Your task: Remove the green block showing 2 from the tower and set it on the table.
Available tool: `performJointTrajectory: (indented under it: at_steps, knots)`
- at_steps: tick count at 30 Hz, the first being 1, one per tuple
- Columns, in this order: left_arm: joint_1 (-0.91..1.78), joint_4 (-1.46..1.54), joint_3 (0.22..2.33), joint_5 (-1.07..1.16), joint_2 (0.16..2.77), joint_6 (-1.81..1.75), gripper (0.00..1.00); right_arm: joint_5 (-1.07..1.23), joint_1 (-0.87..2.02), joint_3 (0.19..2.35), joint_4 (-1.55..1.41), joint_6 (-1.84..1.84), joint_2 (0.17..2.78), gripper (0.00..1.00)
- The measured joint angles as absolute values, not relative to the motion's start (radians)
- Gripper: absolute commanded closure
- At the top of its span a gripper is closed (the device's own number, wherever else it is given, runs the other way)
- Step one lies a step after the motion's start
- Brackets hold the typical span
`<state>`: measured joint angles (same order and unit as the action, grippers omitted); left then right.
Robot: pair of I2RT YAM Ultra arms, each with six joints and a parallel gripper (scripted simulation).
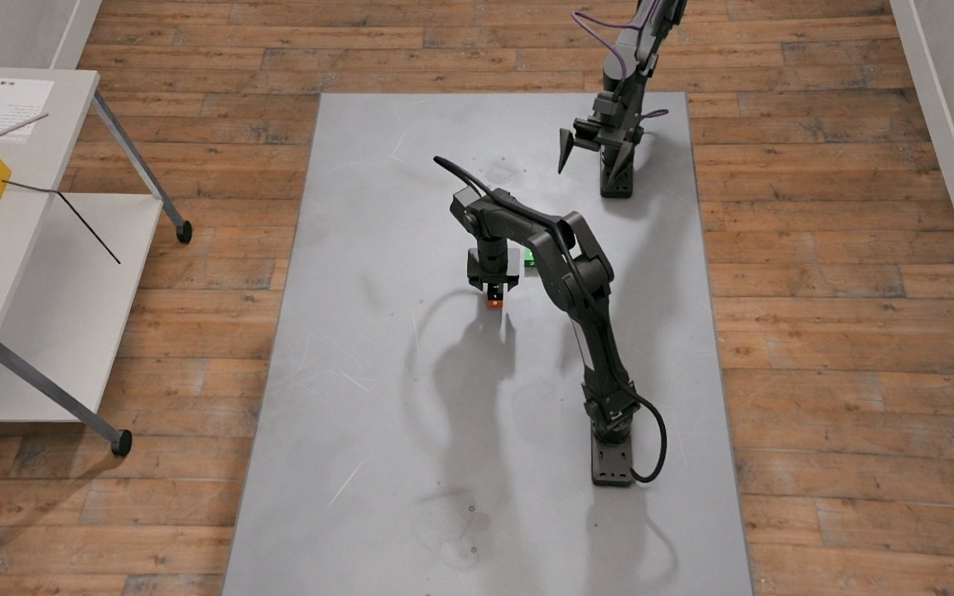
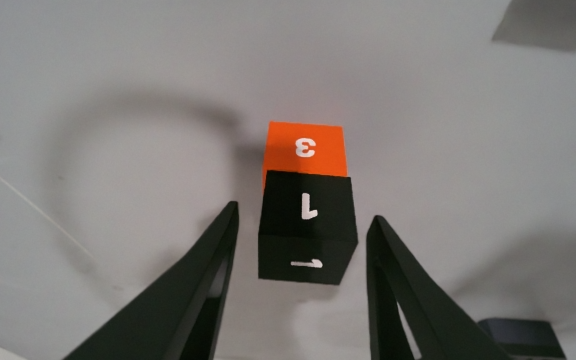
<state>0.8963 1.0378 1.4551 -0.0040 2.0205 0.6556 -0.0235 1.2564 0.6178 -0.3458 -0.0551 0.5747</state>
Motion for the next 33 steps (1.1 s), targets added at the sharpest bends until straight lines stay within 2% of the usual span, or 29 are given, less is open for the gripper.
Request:
performJointTrajectory:
  at_steps: [15,19,33]
  knots:
    - [0.904,1.066,1.468,-0.004,1.983,0.649,0.44,-0.023,1.256,0.618,-0.346,-0.055,0.575,0.0]
    - [0.904,1.087,1.491,-0.004,1.977,0.649,0.0,-0.023,1.256,0.618,-0.346,-0.055,0.575,0.0]
    - [0.904,1.231,1.628,-0.004,1.954,0.649,0.0,-0.023,1.256,0.618,-0.346,-0.055,0.575,0.0]
